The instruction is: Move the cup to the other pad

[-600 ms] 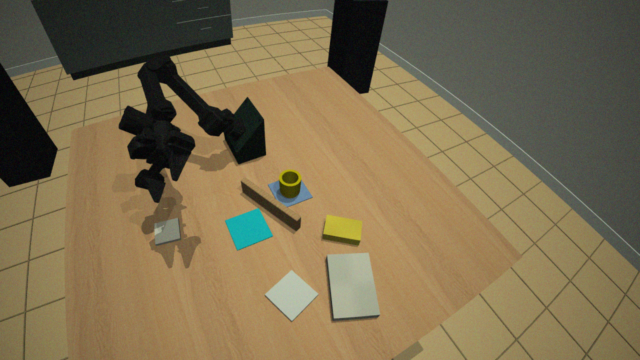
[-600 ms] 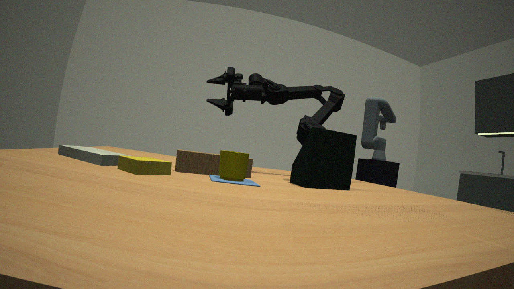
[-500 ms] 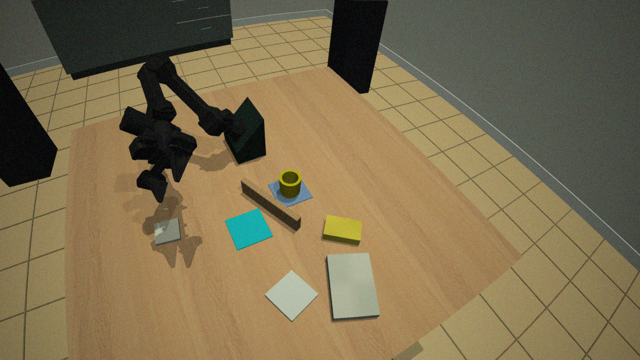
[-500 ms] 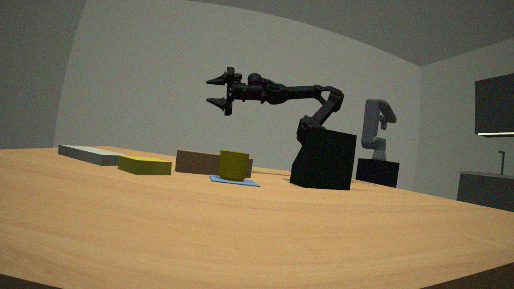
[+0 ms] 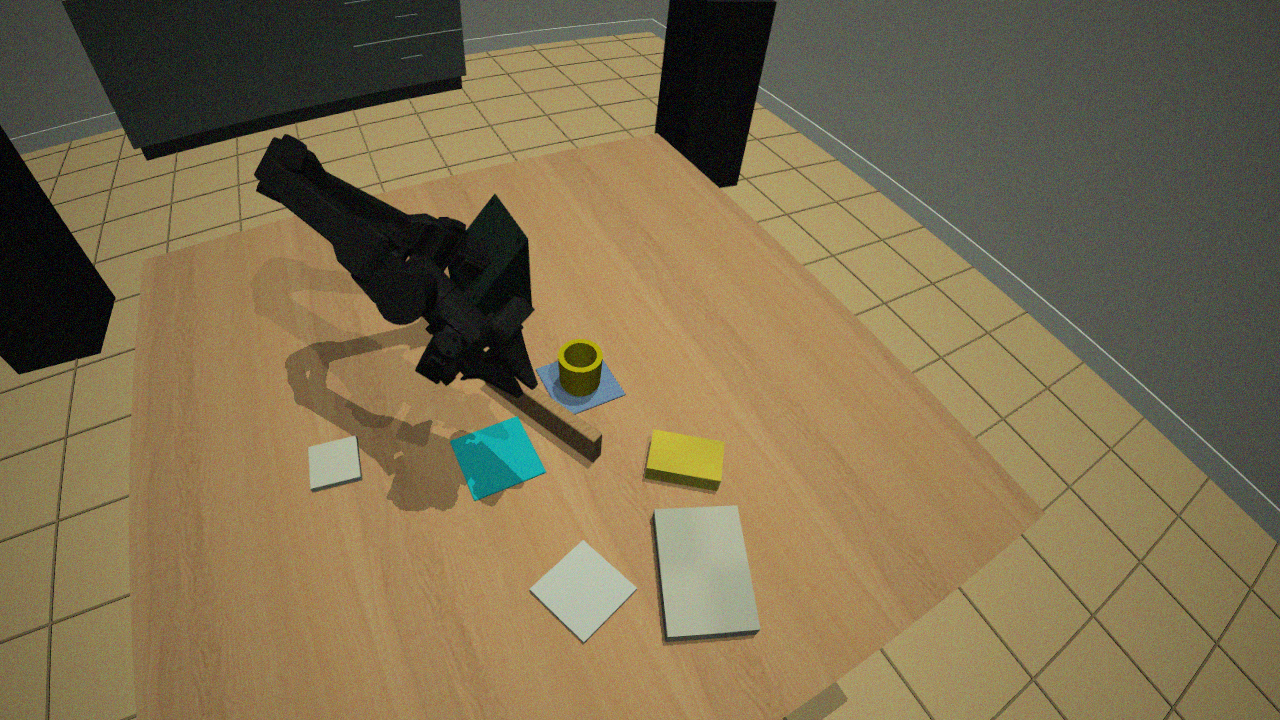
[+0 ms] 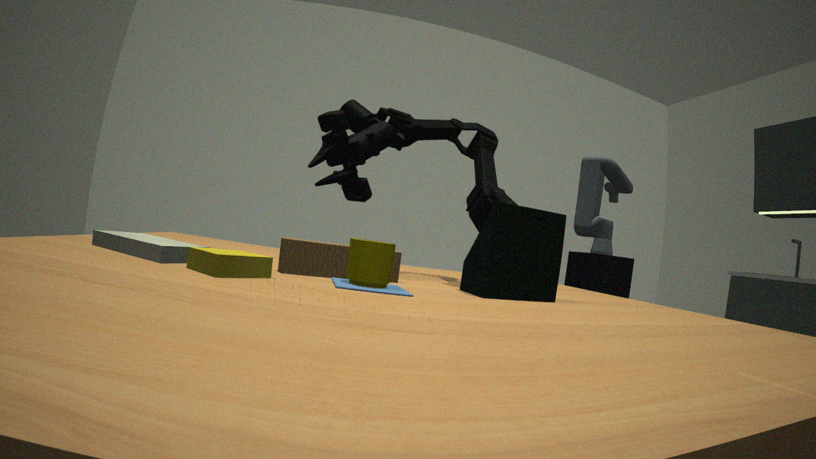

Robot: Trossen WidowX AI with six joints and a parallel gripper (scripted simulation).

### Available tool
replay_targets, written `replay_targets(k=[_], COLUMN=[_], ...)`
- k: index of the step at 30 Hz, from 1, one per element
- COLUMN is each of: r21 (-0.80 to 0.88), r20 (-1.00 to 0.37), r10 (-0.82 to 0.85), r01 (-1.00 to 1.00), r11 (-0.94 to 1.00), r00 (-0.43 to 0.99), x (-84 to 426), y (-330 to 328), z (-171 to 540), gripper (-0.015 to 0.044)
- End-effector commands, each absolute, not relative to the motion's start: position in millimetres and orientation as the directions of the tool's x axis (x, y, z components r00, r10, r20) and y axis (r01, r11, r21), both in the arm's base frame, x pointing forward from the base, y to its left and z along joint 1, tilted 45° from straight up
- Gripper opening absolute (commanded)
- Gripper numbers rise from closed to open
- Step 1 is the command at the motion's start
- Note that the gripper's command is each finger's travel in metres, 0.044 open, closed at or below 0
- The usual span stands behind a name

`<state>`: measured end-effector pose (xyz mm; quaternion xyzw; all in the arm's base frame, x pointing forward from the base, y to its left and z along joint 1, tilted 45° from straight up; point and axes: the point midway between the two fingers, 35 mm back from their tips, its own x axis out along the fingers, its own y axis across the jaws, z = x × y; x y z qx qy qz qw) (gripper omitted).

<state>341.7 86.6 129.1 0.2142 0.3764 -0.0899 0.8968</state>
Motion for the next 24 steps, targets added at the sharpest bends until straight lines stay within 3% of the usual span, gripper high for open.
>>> replay_targets(k=[1, 6, 12, 24], r21=[0.164, -0.079, -0.309, -0.318], r20=[-0.876, -0.893, -0.727, -0.711], r10=[-0.143, -0.368, -0.671, -0.689], r01=[0.563, 0.716, 0.804, 0.808], r11=[0.81, 0.694, 0.508, 0.496], r00=[0.46, 0.258, 0.145, 0.144], x=[312, 272, 227, 228], y=[112, 118, 112, 115], z=[64, 19, -6, -9], gripper=[0.0167, 0.0167, 0.0167, 0.0167])
